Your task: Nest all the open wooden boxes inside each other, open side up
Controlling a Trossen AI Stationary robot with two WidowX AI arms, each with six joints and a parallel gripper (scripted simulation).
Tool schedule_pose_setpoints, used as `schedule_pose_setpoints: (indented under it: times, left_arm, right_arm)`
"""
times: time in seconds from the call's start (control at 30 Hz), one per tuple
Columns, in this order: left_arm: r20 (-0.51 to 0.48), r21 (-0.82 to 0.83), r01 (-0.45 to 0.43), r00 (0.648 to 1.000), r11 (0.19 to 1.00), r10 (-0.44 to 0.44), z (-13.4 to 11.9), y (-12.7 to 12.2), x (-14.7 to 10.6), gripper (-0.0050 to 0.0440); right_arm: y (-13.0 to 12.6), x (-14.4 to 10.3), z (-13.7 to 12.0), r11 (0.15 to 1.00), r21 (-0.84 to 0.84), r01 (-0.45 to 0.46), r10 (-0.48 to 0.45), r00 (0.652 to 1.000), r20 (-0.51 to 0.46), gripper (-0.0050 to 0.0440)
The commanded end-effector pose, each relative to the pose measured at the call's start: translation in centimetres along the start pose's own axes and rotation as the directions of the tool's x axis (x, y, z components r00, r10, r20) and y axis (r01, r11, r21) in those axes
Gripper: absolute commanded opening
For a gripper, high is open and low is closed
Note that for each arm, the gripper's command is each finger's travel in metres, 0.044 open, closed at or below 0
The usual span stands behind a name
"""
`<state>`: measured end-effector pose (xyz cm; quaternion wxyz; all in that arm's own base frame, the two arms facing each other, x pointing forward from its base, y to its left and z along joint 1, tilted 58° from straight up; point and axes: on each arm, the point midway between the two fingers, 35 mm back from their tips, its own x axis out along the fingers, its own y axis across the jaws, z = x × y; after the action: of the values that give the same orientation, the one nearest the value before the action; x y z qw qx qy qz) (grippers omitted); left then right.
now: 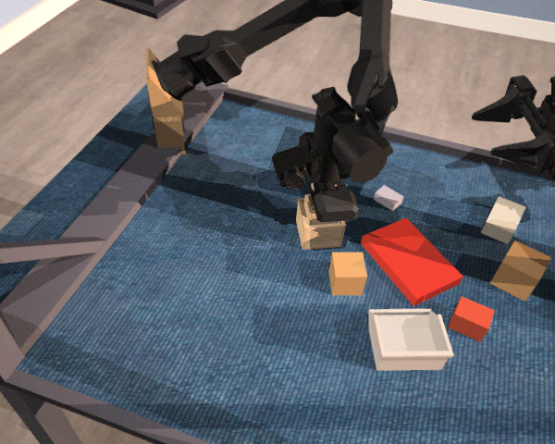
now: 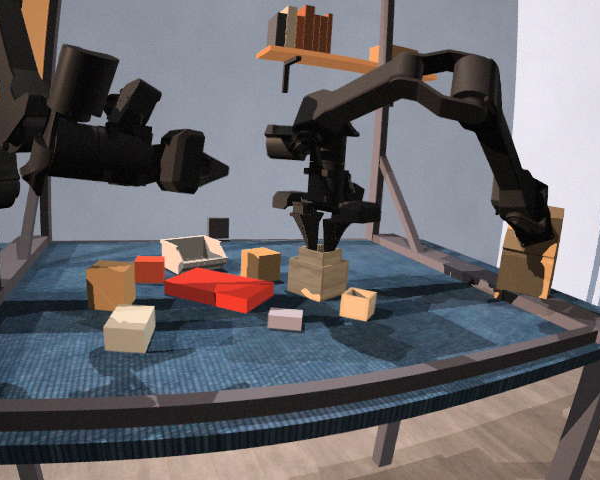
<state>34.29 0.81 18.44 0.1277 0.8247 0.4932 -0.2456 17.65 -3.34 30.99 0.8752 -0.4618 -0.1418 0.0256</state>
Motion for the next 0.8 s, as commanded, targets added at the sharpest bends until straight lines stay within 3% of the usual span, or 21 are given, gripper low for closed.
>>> schedule_pose_setpoints:
  times: [0.0, 0.77]
  left_arm:
    - [-0.001, -0.01, -0.013, 1.0, 1.0, 0.013, -0.4, -0.1, 0.2, 0.0216]
    - [-0.001, -0.003, -0.009, 1.0, 1.0, 0.009, -0.2, 0.0, 2.5, 0.0216]
  right_arm:
    - [0.0, 0.0, 0.0, 1.0, 0.004, -0.001, 0.001, 1.0, -0.001, 0.04]
    - [0.0, 0.0, 0.0, 1.0, 0.004, -0.001, 0.001, 1.0, -0.001, 0.04]
